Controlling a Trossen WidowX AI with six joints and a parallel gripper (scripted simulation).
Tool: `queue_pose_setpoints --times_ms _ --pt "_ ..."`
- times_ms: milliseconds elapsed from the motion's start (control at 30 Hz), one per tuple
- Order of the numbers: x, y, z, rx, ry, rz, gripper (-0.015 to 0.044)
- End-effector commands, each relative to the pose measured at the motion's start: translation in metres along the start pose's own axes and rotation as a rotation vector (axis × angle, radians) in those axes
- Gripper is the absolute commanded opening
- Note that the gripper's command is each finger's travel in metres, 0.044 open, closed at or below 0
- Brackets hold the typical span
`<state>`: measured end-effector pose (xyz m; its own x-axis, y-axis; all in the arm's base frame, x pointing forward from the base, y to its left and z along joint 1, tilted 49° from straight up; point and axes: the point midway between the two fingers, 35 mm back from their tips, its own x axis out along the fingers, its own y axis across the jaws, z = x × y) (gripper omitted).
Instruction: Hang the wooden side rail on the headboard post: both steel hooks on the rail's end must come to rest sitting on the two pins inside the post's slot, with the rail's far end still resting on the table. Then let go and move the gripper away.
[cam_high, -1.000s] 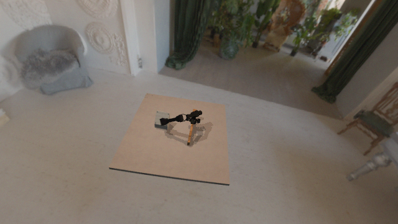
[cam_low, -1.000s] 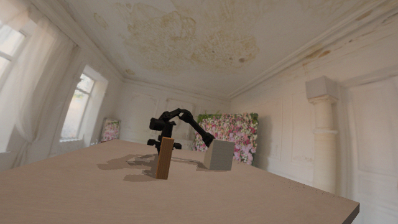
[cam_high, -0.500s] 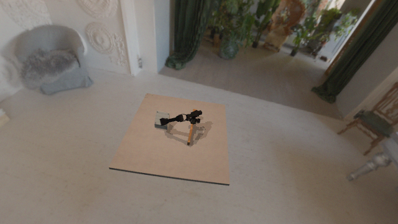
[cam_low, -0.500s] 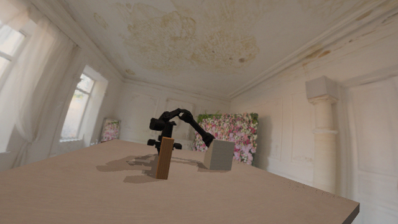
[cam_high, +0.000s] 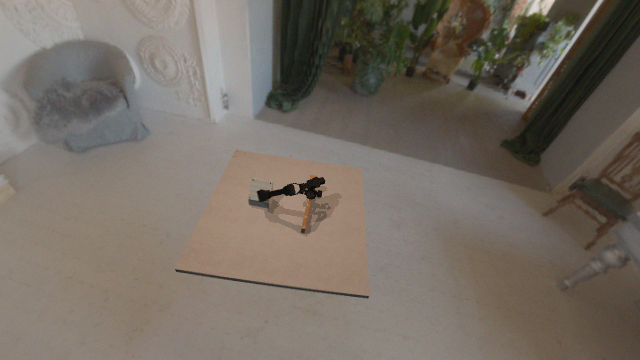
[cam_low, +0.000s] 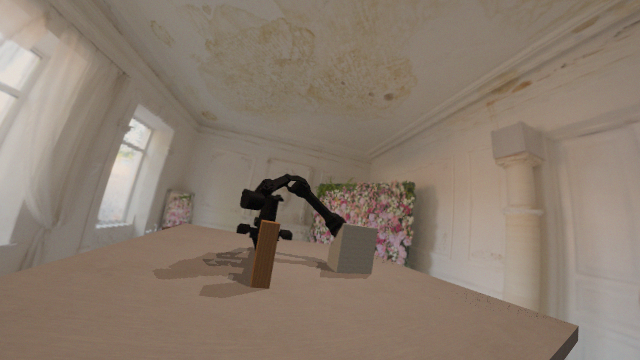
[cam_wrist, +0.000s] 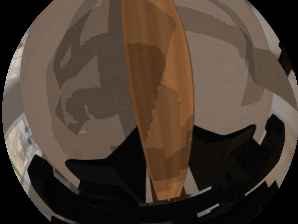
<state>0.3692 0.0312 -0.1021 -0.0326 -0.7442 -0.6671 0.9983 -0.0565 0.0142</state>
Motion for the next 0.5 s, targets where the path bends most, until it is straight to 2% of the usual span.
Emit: queue_pose_setpoints --times_ms 0,467 --pt "-0.0052 0.0003 -0.0041 0.0 0.004 0.013 0.0" --pt "-0.0044 0.0009 -0.0055 0.0 0.004 0.013 0.0"
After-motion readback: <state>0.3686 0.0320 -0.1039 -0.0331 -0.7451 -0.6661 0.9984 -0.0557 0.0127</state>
